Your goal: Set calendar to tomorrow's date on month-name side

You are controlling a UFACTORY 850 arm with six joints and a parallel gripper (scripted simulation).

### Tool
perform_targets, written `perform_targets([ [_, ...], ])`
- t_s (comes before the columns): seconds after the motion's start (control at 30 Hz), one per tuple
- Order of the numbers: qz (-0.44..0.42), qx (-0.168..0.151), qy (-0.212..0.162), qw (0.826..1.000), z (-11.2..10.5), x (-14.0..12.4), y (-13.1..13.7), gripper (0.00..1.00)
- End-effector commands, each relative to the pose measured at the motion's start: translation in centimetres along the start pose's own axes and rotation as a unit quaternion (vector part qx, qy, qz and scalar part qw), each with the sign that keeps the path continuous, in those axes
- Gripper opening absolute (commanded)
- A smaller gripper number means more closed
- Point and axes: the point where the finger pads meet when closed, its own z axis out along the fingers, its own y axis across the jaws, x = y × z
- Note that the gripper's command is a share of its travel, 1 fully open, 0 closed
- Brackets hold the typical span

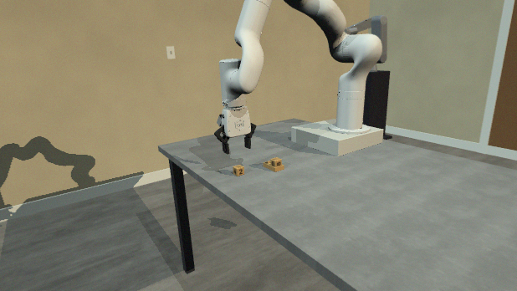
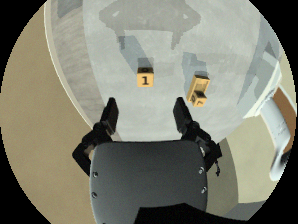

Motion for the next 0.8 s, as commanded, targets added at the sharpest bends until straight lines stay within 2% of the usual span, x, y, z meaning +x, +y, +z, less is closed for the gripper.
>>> perform_targets([
  [0.0, 0.0, 0.001, 0.0, 1.0, -0.1, 0.0, -0.1, 1.0],
  [0.13, -0.015, 0.001, 0.0, 1.0, -0.1, -0.3, 0.0, 1.0],
  [0.37, -0.154, 0.001, 0.0, 0.988, -0.6, -3.2, 1.4, 1.0],
  [0.47, -0.164, 0.001, 0.0, 0.987, -0.6, -3.4, 1.5, 1.0],
  [0.53, -0.238, 0.001, 0.0, 0.971, -0.8, -4.9, 2.2, 1.0],
  [0.6, -0.246, 0.001, 0.0, 0.969, -0.9, -5.1, 2.3, 1.0],
  [0.73, -0.333, 0.001, 0.0, 0.943, -1.1, -6.8, 3.4, 1.0],
  [0.77, -0.336, 0.001, 0.0, 0.942, -1.2, -6.9, 3.4, 1.0],
])
